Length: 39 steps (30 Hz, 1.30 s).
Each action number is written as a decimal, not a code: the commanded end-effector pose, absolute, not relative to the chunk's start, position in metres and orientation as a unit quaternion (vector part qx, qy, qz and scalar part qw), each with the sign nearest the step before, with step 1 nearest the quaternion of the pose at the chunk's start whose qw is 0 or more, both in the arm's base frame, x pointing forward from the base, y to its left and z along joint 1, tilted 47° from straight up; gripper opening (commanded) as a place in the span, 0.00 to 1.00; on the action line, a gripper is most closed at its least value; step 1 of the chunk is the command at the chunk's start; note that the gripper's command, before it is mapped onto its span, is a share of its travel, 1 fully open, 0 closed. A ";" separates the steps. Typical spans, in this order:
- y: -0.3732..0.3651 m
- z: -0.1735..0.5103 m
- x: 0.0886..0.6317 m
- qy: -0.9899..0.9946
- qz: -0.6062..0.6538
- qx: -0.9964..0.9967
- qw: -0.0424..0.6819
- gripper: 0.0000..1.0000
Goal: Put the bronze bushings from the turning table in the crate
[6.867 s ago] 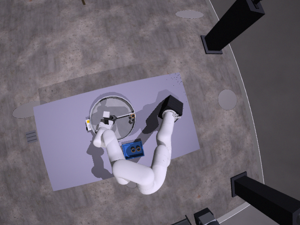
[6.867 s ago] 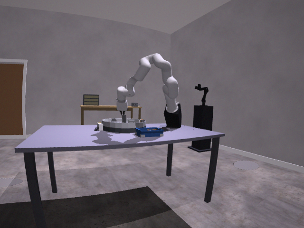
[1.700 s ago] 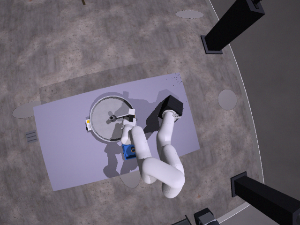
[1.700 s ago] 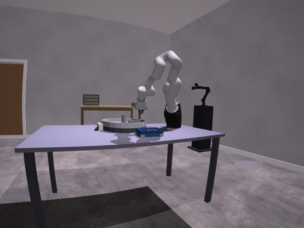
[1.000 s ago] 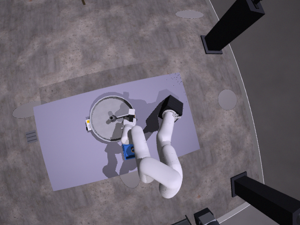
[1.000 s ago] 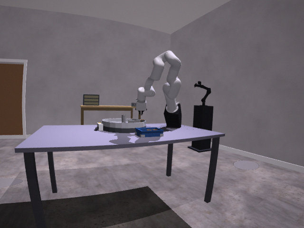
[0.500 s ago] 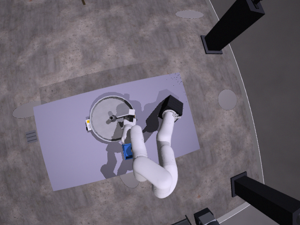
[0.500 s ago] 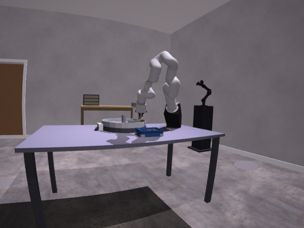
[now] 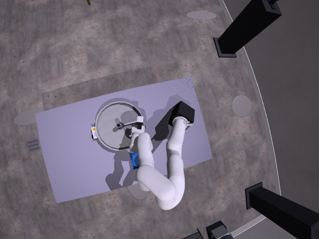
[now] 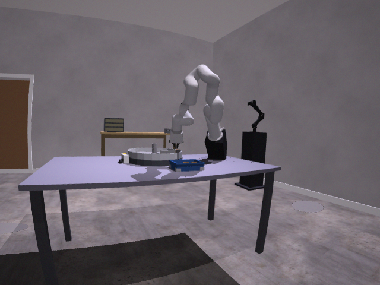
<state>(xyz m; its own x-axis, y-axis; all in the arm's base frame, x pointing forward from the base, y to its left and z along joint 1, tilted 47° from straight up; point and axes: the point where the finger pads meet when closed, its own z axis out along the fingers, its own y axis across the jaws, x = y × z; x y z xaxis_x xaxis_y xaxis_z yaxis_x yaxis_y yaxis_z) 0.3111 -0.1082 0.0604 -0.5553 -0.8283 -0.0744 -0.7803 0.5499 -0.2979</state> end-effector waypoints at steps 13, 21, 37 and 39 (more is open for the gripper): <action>-0.108 0.059 0.313 0.875 -0.117 -0.459 0.104 0.10; -0.106 0.057 0.315 0.875 -0.117 -0.459 0.104 0.10; -0.103 0.051 0.319 0.875 -0.117 -0.459 0.104 0.10; -0.103 0.051 0.319 0.875 -0.117 -0.459 0.104 0.10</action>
